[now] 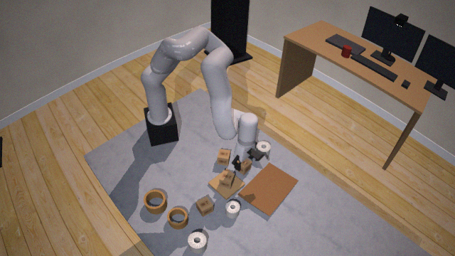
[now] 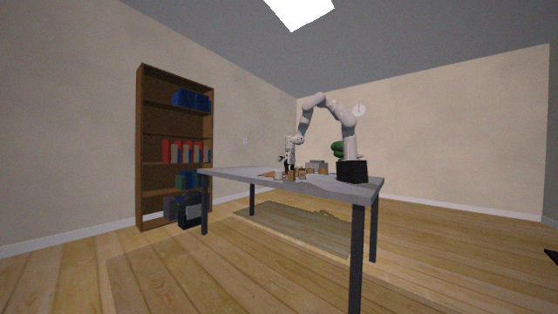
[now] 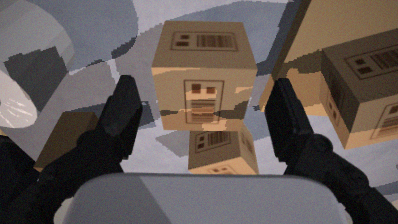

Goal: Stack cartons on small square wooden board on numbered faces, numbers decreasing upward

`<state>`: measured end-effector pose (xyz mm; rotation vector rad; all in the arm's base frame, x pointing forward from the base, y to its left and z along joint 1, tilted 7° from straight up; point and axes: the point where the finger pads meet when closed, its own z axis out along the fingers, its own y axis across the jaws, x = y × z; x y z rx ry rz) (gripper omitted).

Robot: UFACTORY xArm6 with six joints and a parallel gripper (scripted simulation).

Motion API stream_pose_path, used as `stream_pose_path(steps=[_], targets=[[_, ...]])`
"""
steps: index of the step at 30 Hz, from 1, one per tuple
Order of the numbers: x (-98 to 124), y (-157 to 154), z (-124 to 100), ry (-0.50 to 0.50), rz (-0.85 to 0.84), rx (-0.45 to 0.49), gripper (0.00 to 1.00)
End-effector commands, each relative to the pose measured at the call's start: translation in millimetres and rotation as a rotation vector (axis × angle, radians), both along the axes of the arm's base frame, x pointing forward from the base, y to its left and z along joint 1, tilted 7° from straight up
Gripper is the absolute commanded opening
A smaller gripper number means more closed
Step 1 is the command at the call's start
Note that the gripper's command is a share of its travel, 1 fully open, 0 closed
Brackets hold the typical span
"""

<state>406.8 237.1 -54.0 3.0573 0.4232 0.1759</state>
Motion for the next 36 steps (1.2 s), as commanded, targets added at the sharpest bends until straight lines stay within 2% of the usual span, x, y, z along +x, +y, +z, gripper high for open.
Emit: stream_pose_path(steps=[1, 36], targets=[[2, 1, -4, -0.003, 0.0, 0.002, 1.0], [2, 0, -15, -0.002, 0.001, 0.003, 1.0]])
